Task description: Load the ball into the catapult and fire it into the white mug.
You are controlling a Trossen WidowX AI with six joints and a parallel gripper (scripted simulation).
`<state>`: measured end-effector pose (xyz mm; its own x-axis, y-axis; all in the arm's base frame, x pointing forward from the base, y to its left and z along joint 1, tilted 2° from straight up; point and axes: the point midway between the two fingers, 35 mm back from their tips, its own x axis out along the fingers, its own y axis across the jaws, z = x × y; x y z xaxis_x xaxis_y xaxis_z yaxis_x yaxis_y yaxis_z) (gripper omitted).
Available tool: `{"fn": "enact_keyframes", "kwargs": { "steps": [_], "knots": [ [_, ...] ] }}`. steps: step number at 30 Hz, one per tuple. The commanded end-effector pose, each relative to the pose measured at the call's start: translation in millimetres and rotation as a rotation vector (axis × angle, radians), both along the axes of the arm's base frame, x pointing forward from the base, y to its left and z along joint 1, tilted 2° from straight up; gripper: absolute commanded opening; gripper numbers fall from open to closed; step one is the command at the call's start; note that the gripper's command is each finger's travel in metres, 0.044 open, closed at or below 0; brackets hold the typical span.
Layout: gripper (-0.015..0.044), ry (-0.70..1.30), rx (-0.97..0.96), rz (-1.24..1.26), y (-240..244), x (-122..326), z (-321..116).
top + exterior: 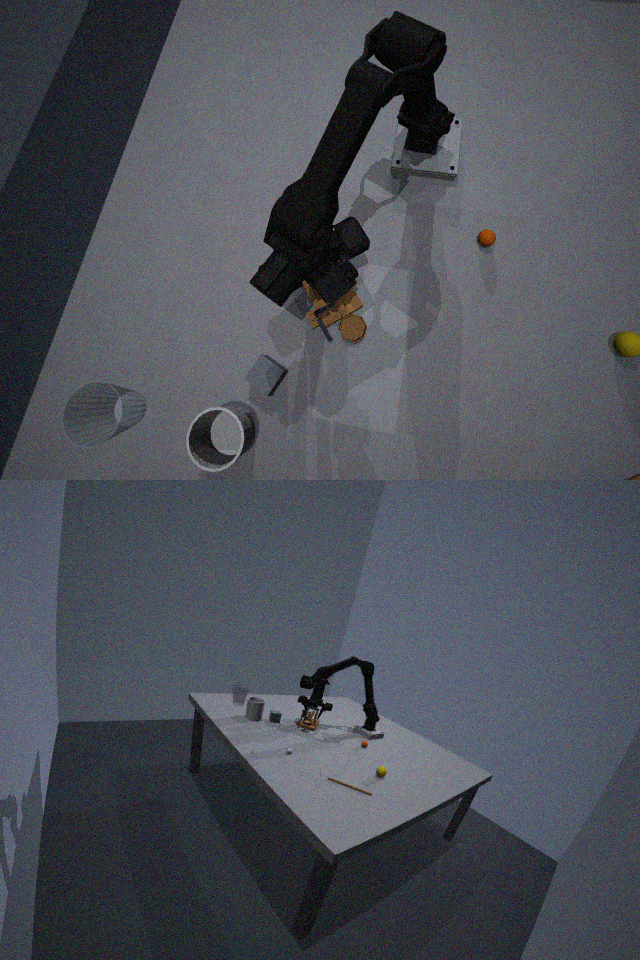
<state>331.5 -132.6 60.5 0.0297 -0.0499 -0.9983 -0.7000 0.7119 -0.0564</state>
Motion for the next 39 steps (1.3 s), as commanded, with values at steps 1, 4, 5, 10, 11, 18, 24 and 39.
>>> {"fn": "enact_keyframes", "kwargs": {
  "steps": [1, 4, 5, 10, 11, 18, 24, 39],
  "knots": [
    [0.0420, 0.000, 0.000, -0.001, 0, 1, 9],
    [0.0440, 0.000, 0.000, 0.000, 1, 2, 49],
    [0.0440, 0.000, 0.000, 0.000, 2, 1, 64],
    [0.0440, 0.001, 0.001, 0.000, 5, -4, 100],
    [0.0440, -0.009, -0.003, 0.006, 3, 1, 84],
    [0.0440, -0.014, 0.000, -0.080, 3, 0, 84],
    [0.0440, -0.025, 0.007, -0.287, 3, 0, 85],
    [0.0440, -0.052, 0.026, -0.805, 3, -1, 87]
  ]
}}
